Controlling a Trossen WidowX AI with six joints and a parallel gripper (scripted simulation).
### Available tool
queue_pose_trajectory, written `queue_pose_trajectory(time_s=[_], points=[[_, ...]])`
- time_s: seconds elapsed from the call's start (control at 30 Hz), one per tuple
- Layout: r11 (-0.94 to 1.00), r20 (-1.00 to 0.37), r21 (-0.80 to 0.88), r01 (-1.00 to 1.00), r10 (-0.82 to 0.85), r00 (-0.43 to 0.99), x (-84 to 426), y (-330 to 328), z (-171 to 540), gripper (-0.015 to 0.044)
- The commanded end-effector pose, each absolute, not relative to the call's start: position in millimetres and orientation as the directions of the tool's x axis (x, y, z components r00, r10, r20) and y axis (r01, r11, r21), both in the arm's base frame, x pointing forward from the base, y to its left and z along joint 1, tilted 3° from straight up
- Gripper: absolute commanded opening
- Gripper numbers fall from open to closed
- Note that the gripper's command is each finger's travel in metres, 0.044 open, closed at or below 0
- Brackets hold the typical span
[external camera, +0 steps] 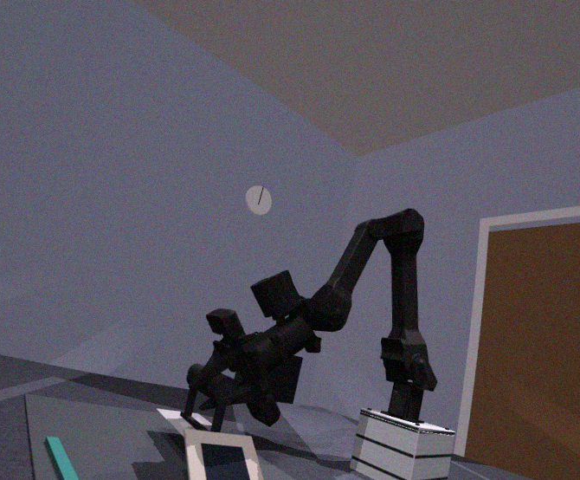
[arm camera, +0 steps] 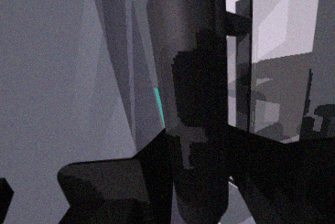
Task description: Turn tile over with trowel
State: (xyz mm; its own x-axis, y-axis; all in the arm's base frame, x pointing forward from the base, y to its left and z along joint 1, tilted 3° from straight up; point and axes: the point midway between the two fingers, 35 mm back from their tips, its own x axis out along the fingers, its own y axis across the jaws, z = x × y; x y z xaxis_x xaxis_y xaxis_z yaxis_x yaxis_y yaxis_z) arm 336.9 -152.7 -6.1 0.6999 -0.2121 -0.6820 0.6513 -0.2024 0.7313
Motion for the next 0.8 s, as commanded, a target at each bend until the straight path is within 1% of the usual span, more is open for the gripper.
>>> queue_pose_trajectory(time_s=[0.0,0.77], points=[[-0.194,-0.663,0.749,0.634,-0.217,0.717,343.6,-148.1,6.7,0.0000],[-0.196,-0.662,0.749,0.633,-0.215,0.718,353.9,-116.0,18.9,0.0000]])
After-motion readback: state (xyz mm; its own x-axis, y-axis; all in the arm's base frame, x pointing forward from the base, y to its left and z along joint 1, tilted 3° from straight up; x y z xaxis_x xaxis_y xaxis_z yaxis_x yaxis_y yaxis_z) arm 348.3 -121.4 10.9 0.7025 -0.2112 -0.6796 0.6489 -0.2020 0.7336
